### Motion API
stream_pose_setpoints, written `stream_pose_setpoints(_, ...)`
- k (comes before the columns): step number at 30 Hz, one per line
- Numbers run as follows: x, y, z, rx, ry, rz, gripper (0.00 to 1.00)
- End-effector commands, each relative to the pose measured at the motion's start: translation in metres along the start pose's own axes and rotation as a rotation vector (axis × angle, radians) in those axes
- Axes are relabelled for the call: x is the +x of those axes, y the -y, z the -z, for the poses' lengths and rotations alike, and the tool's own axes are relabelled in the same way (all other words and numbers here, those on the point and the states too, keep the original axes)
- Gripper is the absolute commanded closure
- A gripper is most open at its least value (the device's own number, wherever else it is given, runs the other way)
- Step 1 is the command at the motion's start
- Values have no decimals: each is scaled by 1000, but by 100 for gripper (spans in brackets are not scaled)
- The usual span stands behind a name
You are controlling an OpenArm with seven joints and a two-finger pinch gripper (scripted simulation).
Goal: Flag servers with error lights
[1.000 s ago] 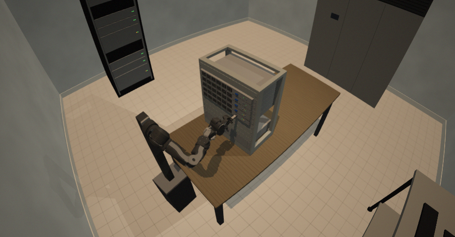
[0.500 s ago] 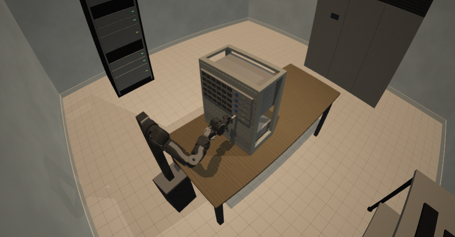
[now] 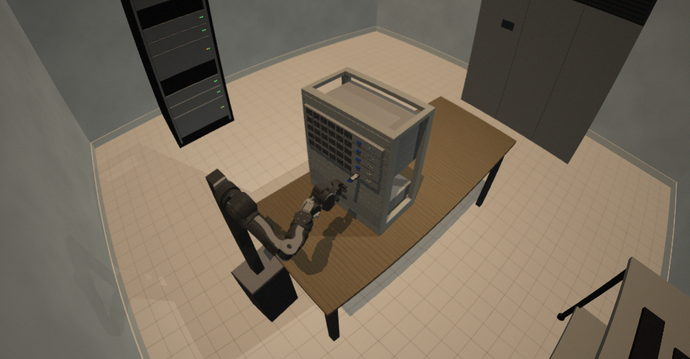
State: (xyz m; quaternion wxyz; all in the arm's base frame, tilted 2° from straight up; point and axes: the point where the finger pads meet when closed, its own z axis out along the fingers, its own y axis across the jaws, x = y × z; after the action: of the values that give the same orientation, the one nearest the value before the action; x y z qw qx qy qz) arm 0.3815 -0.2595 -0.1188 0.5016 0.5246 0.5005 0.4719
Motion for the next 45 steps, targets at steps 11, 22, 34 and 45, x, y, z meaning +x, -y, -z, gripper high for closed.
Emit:
stream_pose_setpoints(11,-3,-7,12,-18,9,-10,90)
stream_pose_setpoints(22,-5,-49,13,-16,12,-9,90)
stream_pose_setpoints(34,-5,-49,13,-16,12,-9,90)
stream_pose_setpoints(45,-5,-45,12,-16,12,-9,90)
